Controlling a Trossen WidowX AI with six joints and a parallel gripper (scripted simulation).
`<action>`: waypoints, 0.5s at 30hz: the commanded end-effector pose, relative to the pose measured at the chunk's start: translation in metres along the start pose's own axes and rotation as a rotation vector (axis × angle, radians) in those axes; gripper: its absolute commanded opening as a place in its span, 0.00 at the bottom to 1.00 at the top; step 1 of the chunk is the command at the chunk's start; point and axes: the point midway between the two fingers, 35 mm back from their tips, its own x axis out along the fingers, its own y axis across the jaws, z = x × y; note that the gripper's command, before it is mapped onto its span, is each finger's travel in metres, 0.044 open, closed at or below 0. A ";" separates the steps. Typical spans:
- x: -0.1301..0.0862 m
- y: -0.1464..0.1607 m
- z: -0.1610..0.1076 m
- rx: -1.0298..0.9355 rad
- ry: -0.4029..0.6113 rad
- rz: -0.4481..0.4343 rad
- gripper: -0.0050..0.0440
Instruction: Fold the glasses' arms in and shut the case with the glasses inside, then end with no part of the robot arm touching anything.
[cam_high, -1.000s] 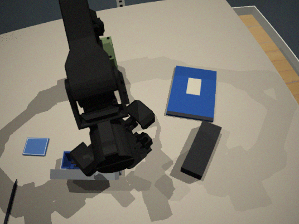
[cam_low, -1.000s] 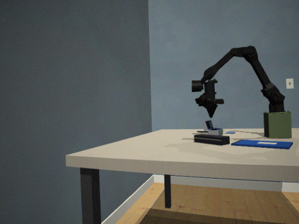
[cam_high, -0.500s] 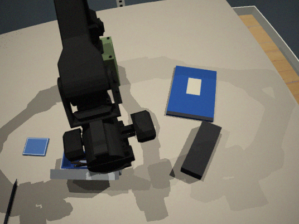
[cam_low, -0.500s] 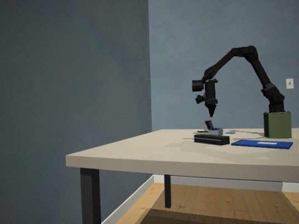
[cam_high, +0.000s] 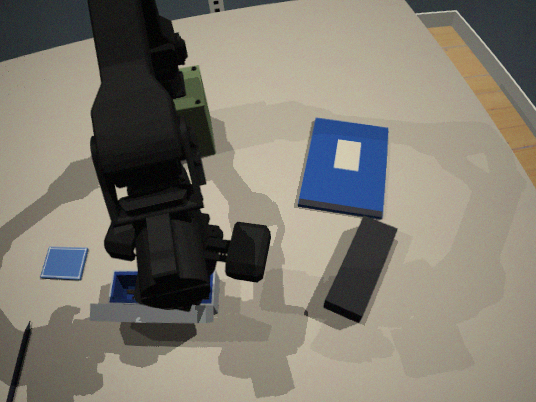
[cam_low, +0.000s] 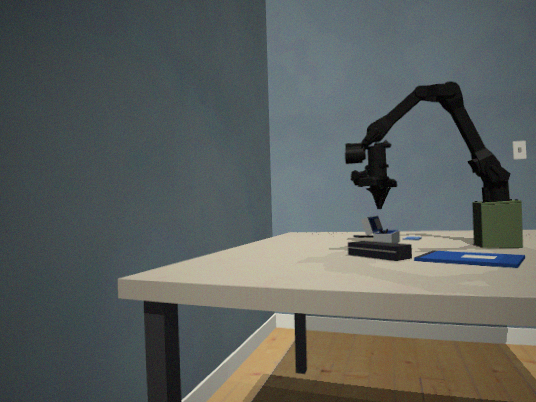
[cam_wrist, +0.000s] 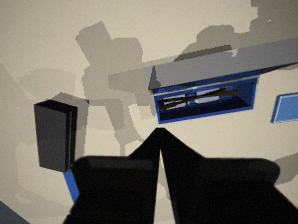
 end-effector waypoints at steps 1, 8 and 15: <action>-0.004 -0.004 0.000 0.168 -0.005 0.006 0.10; -0.005 -0.007 0.001 0.342 -0.005 0.006 0.10; -0.007 -0.012 0.001 0.586 -0.005 0.007 0.10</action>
